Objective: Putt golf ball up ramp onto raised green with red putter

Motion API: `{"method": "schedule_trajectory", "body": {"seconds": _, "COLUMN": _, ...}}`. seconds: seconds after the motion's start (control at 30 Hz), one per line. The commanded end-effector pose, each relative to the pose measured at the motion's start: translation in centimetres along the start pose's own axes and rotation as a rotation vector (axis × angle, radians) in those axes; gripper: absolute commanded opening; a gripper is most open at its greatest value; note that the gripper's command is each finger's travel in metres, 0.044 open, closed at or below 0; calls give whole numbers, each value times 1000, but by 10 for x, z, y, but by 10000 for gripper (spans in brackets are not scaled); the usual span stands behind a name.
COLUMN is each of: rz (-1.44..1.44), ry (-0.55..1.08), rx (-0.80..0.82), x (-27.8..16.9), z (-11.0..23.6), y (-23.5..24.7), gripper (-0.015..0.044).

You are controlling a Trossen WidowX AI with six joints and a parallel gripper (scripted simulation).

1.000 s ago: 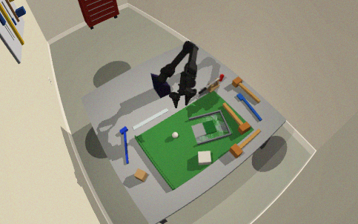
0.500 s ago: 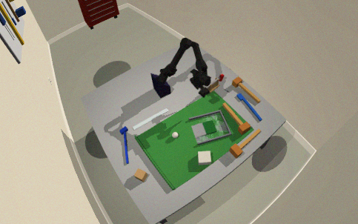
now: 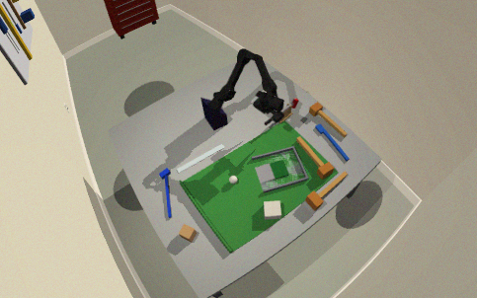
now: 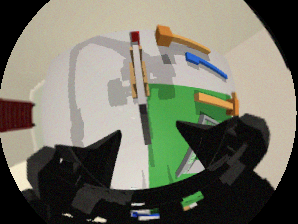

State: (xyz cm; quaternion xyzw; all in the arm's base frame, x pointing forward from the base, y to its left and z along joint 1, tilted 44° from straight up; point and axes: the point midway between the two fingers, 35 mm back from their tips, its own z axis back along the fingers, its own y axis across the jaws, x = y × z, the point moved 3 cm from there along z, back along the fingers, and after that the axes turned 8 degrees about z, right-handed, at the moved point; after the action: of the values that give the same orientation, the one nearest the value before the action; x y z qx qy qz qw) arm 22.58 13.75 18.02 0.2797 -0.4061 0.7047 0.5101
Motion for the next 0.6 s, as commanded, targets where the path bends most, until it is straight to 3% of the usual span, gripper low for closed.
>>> {"method": "schedule_trajectory", "body": {"seconds": 0.0, "rz": -12, "ry": -4, "rx": 9, "x": -4, "z": -14, "y": 4, "gripper": 440}}
{"method": "schedule_trajectory", "body": {"seconds": 0.57, "rz": -12, "ry": -5, "rx": 8, "x": -10, "z": -40, "y": 6, "gripper": 440}}
